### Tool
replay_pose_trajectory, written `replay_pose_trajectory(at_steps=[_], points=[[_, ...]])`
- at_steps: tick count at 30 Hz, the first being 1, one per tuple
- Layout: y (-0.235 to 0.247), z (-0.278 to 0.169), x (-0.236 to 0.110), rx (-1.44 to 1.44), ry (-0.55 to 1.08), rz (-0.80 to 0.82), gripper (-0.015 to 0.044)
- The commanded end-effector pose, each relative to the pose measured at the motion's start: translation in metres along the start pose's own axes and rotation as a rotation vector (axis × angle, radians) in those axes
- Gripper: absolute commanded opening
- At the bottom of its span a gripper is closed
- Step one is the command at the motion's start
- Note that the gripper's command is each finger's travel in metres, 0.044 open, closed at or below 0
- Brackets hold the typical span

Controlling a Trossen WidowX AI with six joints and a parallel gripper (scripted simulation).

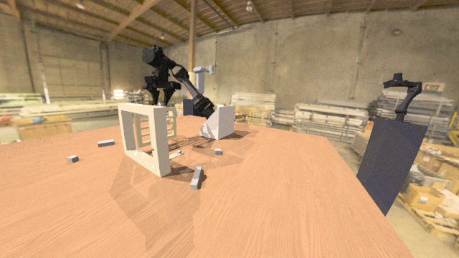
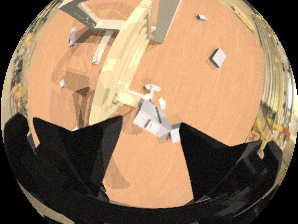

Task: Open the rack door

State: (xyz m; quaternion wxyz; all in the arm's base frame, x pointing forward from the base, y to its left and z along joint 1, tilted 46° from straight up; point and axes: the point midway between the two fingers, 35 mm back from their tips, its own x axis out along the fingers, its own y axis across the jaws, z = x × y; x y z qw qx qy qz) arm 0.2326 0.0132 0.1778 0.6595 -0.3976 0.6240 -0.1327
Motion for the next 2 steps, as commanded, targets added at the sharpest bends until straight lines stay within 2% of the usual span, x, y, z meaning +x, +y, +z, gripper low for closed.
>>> replay_pose_trajectory(at_steps=[1, 2], points=[[-0.0005, 0.0, -0.0087, -0.013, -0.023, 0.009, 0.028], [-0.0004, 0.0, -0.0104, -0.016, -0.027, 0.01, 0.028]])
